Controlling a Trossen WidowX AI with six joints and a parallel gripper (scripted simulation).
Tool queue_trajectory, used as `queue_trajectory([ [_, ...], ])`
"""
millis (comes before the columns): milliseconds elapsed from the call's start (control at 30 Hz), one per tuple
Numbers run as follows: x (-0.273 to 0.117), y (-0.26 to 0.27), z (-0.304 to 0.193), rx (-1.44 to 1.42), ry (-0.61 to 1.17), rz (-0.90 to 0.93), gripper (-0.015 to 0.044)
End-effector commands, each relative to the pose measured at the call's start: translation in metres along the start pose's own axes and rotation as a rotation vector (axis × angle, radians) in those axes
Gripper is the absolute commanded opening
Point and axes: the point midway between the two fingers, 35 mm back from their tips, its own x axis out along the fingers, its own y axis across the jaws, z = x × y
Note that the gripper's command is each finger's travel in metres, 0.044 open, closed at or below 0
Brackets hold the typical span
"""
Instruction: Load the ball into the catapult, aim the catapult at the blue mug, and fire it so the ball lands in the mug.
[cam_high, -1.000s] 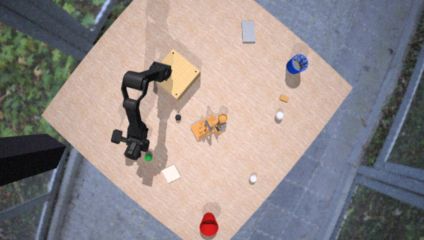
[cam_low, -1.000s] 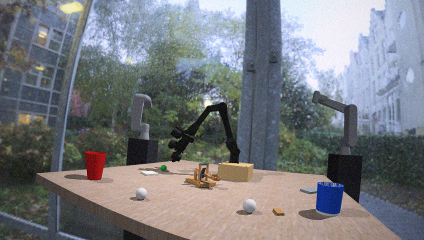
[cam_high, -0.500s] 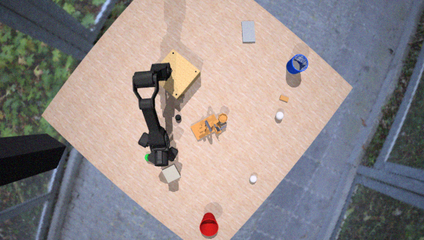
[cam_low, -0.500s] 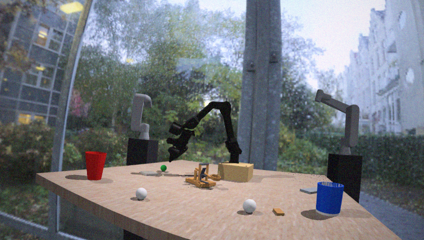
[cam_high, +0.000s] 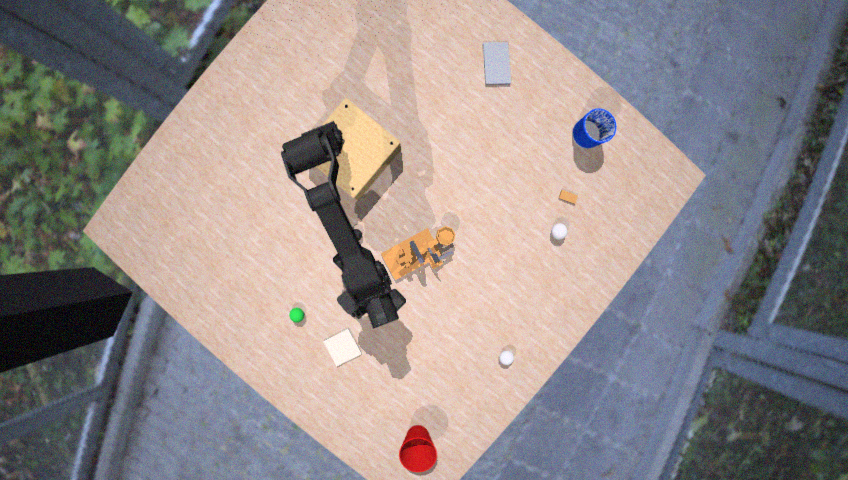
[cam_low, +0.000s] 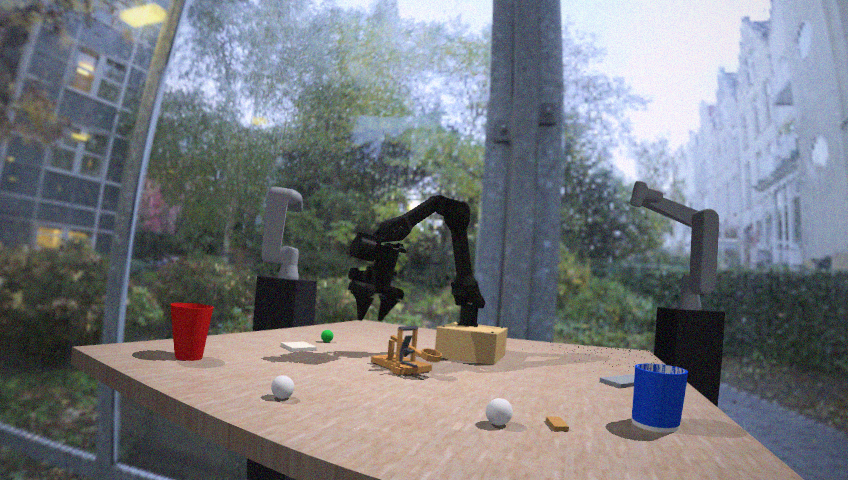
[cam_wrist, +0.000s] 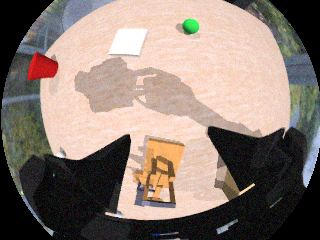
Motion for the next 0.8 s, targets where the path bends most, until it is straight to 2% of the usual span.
queue_trajectory([
  [0, -0.019, 0.010, -0.033, 0.110, 0.079, -0.014, 0.0440],
  [200, -0.042, 0.012, -0.079, 0.255, 0.170, -0.080, 0.0440],
  [400, -0.042, 0.016, -0.081, 0.260, 0.173, -0.082, 0.0440],
  [567, 0.001, 0.013, -0.089, 0.260, 0.173, -0.082, 0.0440],
  [767, 0.005, 0.013, -0.090, 0.260, 0.173, -0.082, 0.0440],
])
